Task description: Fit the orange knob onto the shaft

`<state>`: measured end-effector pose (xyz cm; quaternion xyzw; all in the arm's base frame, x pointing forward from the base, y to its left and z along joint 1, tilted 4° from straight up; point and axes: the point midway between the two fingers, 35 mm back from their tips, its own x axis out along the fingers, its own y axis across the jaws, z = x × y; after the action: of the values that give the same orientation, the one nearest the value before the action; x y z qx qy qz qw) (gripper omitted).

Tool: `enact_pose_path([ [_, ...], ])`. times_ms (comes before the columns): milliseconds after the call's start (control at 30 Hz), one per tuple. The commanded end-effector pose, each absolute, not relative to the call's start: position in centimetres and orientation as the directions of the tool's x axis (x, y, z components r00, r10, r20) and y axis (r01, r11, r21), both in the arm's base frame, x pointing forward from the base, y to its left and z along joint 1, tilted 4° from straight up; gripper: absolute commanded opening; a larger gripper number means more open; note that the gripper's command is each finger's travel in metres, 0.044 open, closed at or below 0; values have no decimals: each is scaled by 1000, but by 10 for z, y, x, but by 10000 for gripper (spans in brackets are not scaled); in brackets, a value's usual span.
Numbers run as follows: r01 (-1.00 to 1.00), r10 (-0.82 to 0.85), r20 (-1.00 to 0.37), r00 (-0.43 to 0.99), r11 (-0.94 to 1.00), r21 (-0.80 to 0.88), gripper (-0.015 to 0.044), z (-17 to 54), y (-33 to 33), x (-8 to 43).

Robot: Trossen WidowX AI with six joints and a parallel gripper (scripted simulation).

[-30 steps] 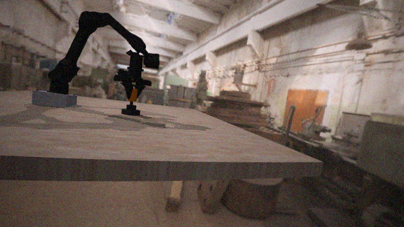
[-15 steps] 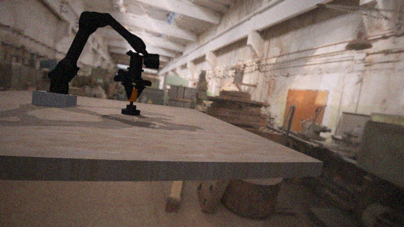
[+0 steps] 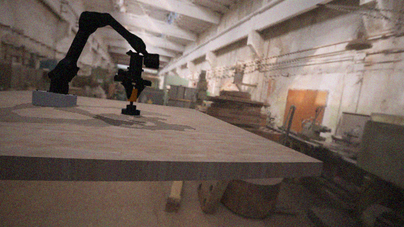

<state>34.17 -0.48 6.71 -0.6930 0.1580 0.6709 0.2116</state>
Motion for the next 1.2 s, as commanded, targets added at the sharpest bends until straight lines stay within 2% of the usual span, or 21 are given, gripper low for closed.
enact_pose_path([
  [0, -497, 66, -996, 52, -864, -83, 0, 71, -5, 342],
  [267, -306, 66, -996, 52, -949, -79, 0, 69, -4, 342],
  [1167, -306, 66, -996, 52, -949, -79, 0, 65, -4, 342],
])
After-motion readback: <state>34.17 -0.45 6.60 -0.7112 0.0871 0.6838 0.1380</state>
